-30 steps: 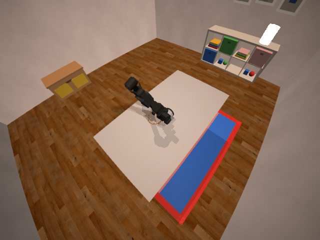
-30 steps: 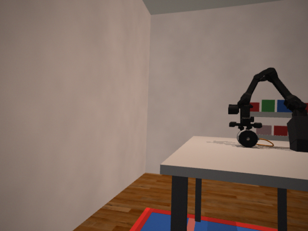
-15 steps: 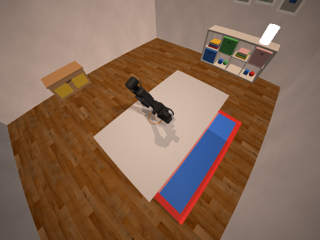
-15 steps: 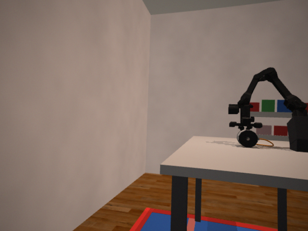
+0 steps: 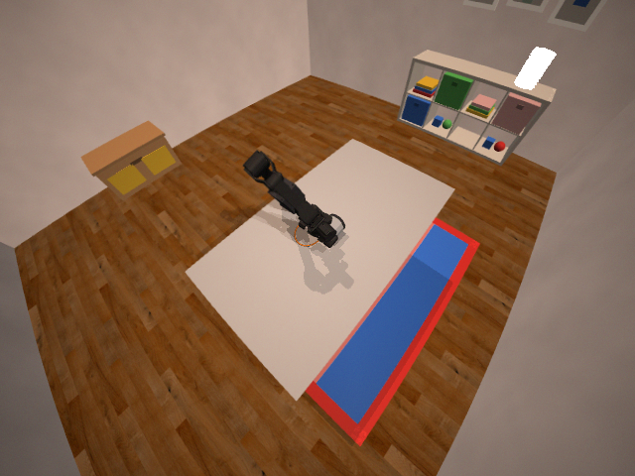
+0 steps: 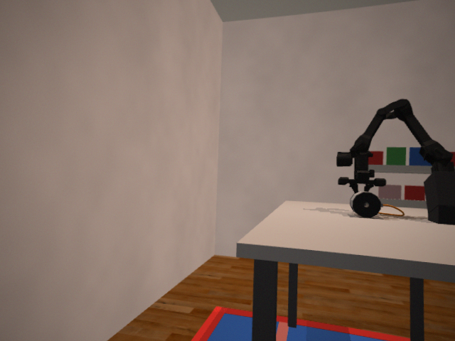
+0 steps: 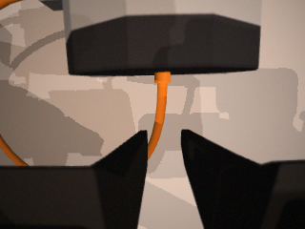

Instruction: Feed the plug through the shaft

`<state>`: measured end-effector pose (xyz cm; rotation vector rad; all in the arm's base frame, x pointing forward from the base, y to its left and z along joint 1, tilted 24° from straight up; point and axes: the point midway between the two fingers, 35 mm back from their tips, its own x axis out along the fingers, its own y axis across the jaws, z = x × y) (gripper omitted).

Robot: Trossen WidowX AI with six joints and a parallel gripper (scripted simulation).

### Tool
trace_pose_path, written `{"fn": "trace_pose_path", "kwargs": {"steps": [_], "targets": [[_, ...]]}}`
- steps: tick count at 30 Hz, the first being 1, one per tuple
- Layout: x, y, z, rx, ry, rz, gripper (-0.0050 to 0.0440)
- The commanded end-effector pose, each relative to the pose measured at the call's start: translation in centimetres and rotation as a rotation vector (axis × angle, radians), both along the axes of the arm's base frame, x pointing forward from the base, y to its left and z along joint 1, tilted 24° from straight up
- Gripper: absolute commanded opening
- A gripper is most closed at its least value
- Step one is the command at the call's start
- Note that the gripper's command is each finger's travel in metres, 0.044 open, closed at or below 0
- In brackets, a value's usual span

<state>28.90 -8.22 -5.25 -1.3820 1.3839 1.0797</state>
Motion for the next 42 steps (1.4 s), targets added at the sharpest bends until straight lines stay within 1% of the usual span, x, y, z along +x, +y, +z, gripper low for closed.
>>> {"fn": "trace_pose_path", "kwargs": {"steps": [1,5,13,25,33,35,42], "targets": [[0.0,-0.1,0.2,0.004,0.002,0.005,0.0100],[-0.1,0.8,-1.2,0.004,0.002,0.005,0.0100],[-0.1,0.8,-1.2,0.004,0.002,0.005,0.0100],[-0.1,0.9,-1.9,0.004,0.002,0.005,0.0100],[0.0,0.8,-1.7,0.001,-0.001,0.010,0.0047],[0.0,0.8,-1.7,0.001,-0.001,0.010,0.0047],[0.0,0.8,-1.7,0.001,-0.001,0.010,0.0000]]}}
